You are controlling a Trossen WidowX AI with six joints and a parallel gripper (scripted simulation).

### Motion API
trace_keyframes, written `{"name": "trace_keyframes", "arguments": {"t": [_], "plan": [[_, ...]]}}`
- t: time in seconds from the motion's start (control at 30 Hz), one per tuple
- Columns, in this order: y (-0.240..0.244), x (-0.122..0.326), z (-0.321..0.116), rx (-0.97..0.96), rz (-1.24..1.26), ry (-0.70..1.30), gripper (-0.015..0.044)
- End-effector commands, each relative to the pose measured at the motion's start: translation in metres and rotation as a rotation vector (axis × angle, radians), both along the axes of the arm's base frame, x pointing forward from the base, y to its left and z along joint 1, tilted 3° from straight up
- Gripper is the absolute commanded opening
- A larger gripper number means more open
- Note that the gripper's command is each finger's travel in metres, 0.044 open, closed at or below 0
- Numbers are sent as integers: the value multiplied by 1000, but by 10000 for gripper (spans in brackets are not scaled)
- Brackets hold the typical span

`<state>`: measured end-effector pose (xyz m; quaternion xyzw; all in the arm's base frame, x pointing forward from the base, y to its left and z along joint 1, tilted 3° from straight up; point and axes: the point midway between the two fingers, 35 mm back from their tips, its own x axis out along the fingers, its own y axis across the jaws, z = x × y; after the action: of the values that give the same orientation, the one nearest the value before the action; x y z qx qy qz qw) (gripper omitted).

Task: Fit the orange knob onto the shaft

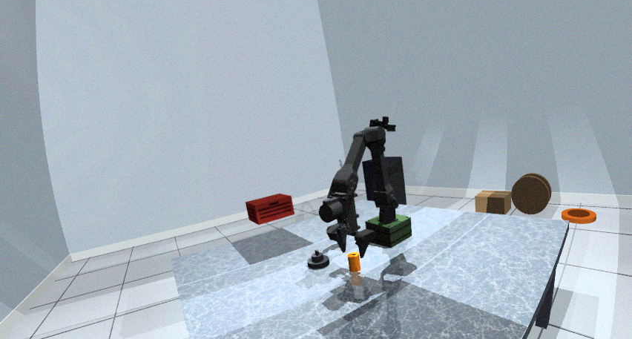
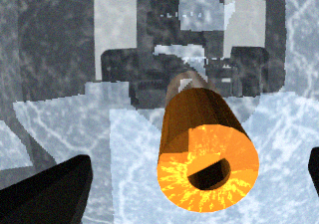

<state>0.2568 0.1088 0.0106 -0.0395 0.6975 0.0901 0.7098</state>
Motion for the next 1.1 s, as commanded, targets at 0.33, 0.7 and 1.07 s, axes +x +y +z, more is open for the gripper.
{"name": "trace_keyframes", "arguments": {"t": [0.33, 0.7, 1.07], "plan": [[0, -1, -26, -7, -6, 10, 440], [1, -3, -44, -7, -6, 10, 440], [1, -4, -52, -7, -6, 10, 335]]}}
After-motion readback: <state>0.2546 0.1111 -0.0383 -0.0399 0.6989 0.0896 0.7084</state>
